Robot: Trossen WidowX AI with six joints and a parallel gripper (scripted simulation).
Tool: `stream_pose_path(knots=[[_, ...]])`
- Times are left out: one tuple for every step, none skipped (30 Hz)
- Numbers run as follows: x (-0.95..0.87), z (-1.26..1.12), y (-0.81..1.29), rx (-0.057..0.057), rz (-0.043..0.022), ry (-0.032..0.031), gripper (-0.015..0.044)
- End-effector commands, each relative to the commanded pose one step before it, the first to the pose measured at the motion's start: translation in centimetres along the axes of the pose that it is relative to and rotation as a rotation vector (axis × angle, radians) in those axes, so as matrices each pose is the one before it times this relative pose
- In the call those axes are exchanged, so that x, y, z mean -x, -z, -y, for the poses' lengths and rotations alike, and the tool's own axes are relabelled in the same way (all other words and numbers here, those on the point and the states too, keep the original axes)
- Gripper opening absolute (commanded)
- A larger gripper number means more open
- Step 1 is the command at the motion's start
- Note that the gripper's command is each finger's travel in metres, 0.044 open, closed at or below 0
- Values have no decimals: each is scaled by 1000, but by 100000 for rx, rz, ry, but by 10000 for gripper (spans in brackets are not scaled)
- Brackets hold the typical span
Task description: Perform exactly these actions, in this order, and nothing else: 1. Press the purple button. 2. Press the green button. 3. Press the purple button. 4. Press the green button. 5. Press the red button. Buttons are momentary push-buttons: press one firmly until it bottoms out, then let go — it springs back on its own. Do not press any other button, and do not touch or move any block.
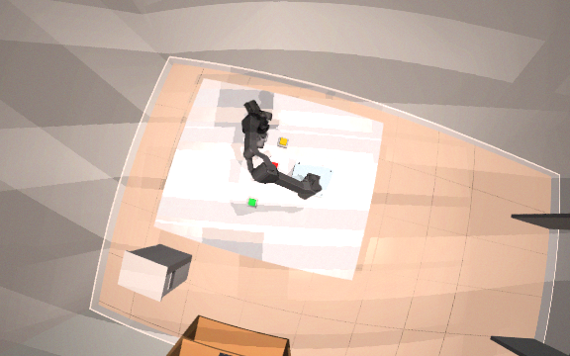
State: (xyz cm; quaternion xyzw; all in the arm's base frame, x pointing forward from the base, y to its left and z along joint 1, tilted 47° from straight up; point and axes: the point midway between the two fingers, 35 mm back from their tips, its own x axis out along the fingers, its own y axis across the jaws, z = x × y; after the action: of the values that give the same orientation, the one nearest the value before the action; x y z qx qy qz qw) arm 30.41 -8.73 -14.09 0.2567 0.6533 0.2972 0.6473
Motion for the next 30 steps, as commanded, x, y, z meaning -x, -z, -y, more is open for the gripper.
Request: stream_pose_path(knots=[[-277,-44,29,-533,462,-443,20],[0,0,0,0,0,0,20],[0,0,0,0,0,0,20],[0,0,0,0,0,0,20],[0,0,0,0,0,0,20],[0,0,0,0,0,0,20],[0,0,0,0,0,0,20],[0,0,0,0,0,0,20],[0,0,0,0,0,0,20],[0,0,0,0,0,0,20],[0,0,0,0,0,0,20],[0,0,0,0,0,0,20],[0,0,0,0,0,0,20],[0,0,0,0,0,0,20],[0,0,0,0,0,0,20],[0,0,0,0,0,0,20],[0,0,0,0,0,0,20],[295,50,7,379,-266,335,20],[774,14,-23,-112,63,-27,20],[1171,0,-3,-162,91,-67,20],[787,-14,19,-105,59,-62,20],[263,-7,10,-34,19,-24,20],[0,0,0,0,0,0,20],[0,0,0,0,0,0,20],[0,0,0,0,0,0,20],[248,17,-21,-6,0,25,20],[749,44,-53,-16,-1,66,20],[1260,49,-50,-24,-9,86,20],[1623,16,5,-24,-23,63,20],[1285,-25,59,-13,-26,14,20]])
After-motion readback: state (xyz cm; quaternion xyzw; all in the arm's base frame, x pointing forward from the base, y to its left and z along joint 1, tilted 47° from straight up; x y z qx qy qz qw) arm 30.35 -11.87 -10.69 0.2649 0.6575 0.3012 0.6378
